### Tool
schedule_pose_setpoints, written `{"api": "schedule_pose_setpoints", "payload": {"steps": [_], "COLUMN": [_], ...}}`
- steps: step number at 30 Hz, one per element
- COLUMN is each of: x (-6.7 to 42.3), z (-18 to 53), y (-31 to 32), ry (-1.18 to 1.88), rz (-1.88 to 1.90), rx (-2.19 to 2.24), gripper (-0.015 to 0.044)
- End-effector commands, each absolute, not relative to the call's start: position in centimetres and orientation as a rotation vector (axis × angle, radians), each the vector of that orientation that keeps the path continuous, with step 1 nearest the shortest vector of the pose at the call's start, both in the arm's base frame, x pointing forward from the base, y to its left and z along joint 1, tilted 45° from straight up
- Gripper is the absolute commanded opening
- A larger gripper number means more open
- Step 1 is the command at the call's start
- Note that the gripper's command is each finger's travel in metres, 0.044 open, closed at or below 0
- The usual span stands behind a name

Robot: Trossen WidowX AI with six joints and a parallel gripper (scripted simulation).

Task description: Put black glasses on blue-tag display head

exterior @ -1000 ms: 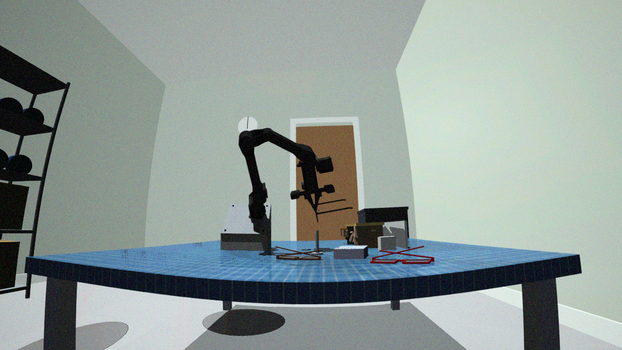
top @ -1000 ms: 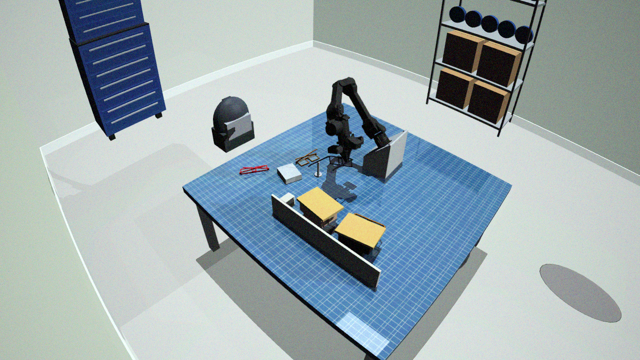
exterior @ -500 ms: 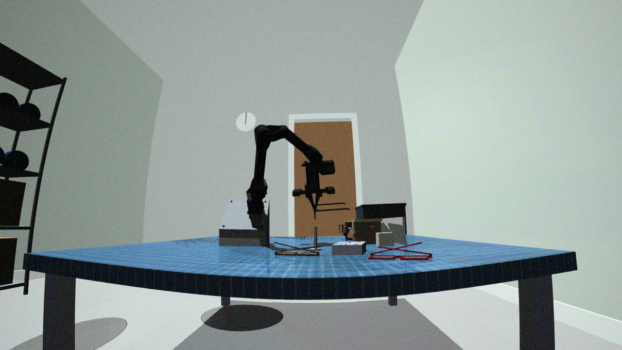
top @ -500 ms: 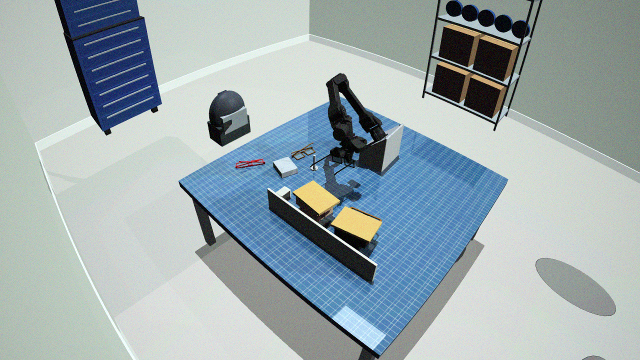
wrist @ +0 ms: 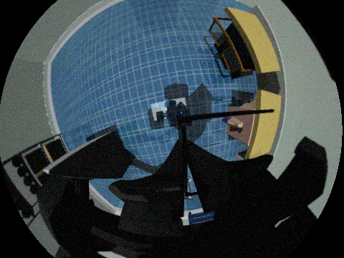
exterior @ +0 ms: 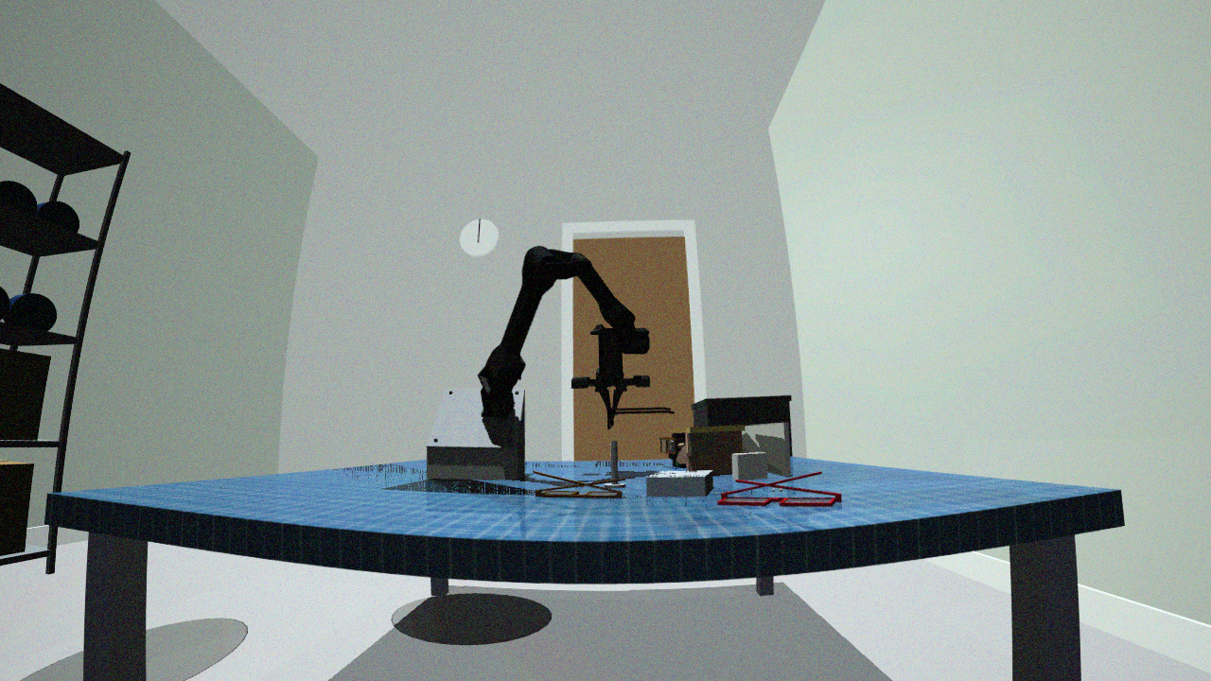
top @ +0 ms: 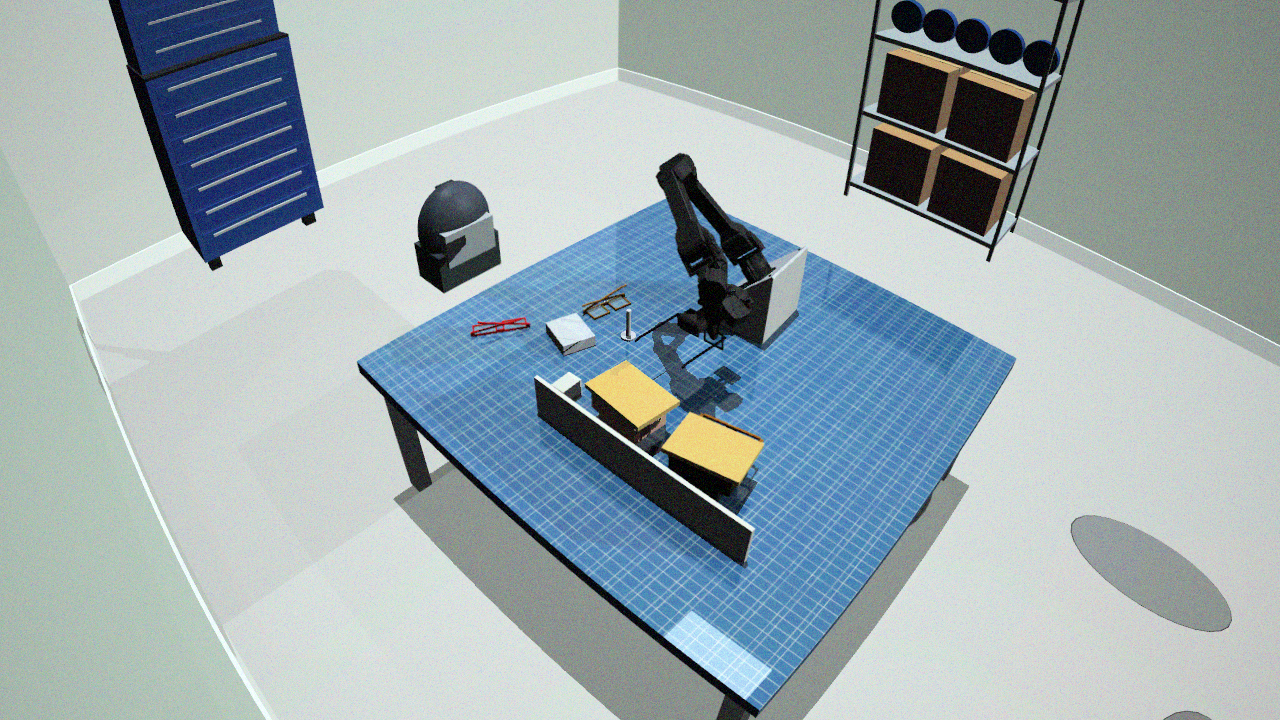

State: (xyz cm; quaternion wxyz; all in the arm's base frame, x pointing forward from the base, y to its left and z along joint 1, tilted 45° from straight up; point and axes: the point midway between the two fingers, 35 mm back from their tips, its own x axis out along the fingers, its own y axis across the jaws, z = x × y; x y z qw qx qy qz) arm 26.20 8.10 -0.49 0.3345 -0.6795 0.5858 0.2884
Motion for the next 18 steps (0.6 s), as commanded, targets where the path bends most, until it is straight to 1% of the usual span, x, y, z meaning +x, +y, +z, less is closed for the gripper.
{"api": "schedule_pose_setpoints", "payload": {"steps": [1, 7, 18], "x": [26.0, 25.6, 25.7], "z": [-1.6, -3.5, -4.4], "y": [8.6, 9.3, 8.5], "ry": [1.555, 1.588, 1.597], "rz": [0.711, 0.643, 0.625], "rx": [-1.785, -1.809, -1.82], "gripper": [0.0, 0.0, 0.0]}}
